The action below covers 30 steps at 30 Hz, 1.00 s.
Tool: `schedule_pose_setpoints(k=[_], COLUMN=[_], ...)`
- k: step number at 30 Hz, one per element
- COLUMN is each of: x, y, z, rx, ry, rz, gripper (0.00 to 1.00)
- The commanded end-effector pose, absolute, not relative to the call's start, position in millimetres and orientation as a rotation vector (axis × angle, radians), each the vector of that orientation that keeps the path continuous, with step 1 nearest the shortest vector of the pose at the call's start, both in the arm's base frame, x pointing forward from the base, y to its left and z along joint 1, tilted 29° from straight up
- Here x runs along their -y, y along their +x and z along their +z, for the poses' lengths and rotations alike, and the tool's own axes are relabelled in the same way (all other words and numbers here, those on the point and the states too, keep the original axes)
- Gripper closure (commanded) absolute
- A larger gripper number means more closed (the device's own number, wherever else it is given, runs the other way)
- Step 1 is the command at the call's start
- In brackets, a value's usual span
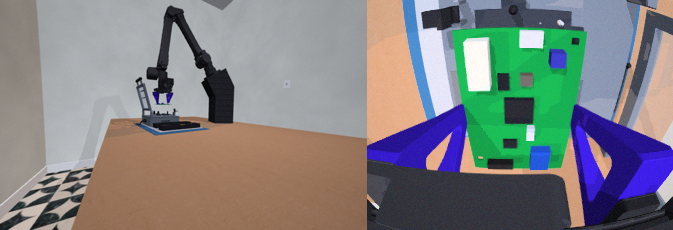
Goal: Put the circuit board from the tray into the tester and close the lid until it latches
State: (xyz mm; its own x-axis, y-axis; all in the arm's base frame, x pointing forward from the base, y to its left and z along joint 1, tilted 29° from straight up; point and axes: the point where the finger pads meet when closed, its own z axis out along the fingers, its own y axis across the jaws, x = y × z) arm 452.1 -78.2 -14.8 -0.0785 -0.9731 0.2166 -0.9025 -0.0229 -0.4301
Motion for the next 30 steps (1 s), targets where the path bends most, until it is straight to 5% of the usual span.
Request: schedule_pose_setpoints(k=[1,30], x=[86.1,88.2], y=[462.0,466.6], z=[-7.6,-16.9], rx=[-2.084,-2.08], ry=[-2.004,-2.005], rz=[-0.73,-0.733], gripper=[0.28,0.28])
